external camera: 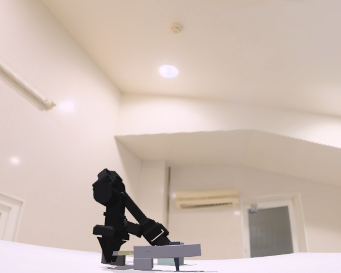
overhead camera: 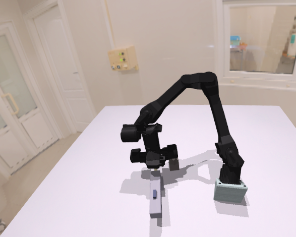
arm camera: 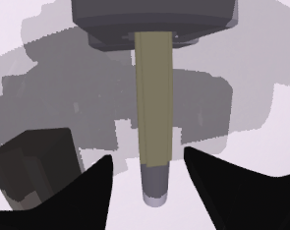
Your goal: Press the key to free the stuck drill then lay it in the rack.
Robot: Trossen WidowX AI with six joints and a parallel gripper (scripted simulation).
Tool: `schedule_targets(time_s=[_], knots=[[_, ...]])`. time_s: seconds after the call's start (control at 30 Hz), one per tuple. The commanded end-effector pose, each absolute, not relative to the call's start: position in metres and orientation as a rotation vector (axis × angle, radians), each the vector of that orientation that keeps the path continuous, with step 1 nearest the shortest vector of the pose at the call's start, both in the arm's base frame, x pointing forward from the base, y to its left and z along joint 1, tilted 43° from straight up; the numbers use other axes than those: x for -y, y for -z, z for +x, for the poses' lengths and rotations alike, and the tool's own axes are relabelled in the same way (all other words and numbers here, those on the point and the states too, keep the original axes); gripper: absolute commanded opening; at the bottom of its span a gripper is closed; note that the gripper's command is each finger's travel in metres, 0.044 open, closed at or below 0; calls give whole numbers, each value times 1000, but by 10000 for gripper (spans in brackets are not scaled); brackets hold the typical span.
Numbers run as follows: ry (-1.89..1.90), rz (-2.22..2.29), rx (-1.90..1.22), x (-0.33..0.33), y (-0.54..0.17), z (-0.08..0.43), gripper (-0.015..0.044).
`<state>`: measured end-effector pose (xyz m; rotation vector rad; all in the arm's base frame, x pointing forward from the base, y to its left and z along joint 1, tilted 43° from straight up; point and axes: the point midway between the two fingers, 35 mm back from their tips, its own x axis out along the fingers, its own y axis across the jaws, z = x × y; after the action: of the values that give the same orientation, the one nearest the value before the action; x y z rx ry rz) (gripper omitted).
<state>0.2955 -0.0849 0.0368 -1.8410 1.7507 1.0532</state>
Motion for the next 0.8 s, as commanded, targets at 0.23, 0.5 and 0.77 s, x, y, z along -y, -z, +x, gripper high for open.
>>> schedule_targets(time_s=[0.23,0.5,0.77], knots=[[-1045,-1845,-1745,82,-32,294,440],[-1045,-1845,-1745,80,-29,294,440],[-1045,-1845,-1745,78,-27,294,440]])
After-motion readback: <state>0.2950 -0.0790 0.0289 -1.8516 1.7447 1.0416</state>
